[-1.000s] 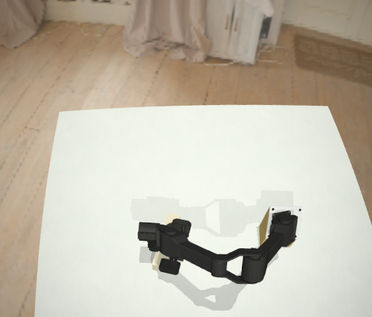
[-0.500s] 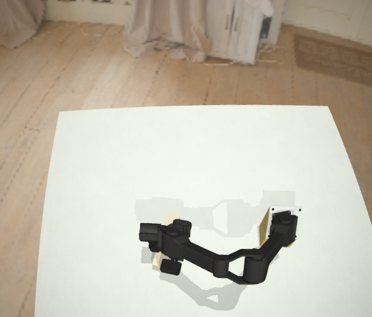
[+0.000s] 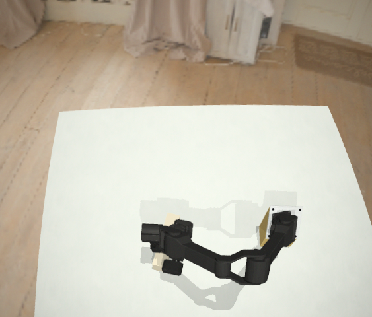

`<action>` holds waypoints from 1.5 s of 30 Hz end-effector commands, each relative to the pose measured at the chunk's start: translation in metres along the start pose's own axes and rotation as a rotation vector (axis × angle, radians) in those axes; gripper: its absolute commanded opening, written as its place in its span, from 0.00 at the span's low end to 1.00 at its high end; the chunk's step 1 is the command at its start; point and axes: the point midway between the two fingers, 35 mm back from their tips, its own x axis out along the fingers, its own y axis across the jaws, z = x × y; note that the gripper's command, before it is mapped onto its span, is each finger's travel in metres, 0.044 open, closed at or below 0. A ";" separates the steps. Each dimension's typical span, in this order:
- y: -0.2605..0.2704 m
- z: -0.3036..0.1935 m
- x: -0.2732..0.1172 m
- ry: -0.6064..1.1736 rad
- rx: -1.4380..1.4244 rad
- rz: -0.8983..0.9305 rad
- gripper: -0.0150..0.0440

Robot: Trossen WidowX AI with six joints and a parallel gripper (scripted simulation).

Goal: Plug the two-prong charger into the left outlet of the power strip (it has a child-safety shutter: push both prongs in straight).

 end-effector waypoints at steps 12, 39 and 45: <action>-0.002 -0.005 0.001 0.001 0.005 0.000 1.00; 0.000 -0.032 0.002 0.003 0.006 0.000 1.00; 0.000 -0.038 0.003 0.003 0.007 0.000 1.00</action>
